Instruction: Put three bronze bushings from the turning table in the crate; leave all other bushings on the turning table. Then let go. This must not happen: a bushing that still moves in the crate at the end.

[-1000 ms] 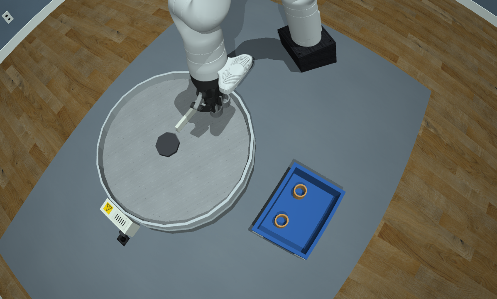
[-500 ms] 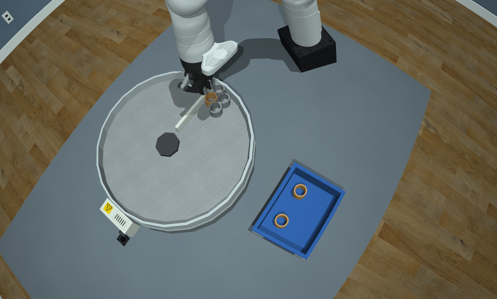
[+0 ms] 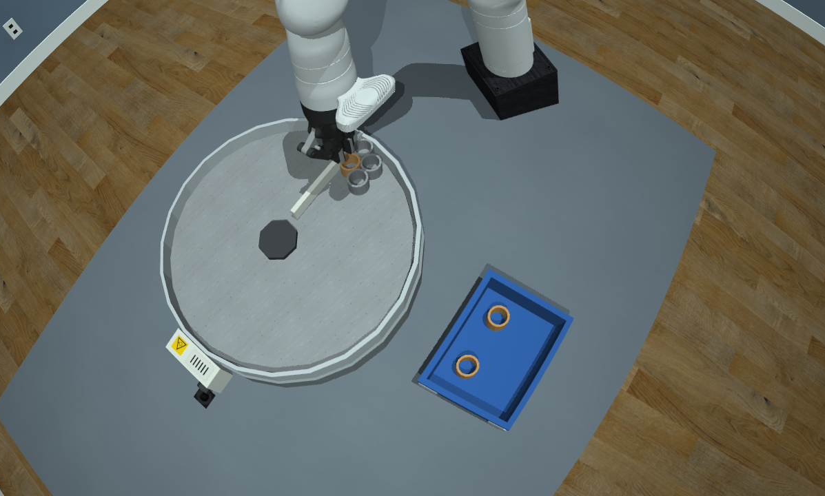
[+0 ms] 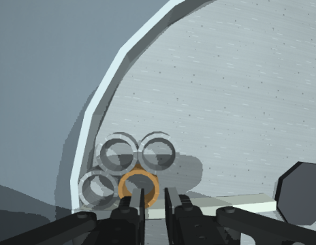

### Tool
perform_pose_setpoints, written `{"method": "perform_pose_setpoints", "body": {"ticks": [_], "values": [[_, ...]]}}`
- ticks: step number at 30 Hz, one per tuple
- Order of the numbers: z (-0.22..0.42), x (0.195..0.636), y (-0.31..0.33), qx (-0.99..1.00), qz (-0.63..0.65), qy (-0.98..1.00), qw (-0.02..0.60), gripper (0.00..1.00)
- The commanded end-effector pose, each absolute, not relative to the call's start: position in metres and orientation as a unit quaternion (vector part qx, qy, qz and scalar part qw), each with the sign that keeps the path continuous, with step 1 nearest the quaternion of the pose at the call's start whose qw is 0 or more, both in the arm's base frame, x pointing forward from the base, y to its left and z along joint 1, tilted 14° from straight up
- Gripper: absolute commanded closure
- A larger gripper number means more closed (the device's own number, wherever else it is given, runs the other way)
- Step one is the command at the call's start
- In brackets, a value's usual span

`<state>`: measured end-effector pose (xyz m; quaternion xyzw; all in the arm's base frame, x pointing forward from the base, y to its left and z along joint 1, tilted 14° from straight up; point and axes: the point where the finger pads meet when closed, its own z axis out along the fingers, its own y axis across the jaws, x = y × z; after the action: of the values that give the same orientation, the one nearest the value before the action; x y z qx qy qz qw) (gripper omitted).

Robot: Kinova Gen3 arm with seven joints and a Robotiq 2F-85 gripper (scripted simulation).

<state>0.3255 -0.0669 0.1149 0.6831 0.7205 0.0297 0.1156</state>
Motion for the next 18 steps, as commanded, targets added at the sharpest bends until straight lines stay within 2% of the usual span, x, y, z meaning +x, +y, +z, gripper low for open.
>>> {"method": "perform_pose_setpoints", "body": {"ticks": [1, 18], "values": [[0.115, 0.325, -0.068, 0.684, 0.029, 0.719, 0.116, 0.86], [0.102, 0.328, -0.070, 0.684, 0.030, 0.719, 0.116, 0.86]]}}
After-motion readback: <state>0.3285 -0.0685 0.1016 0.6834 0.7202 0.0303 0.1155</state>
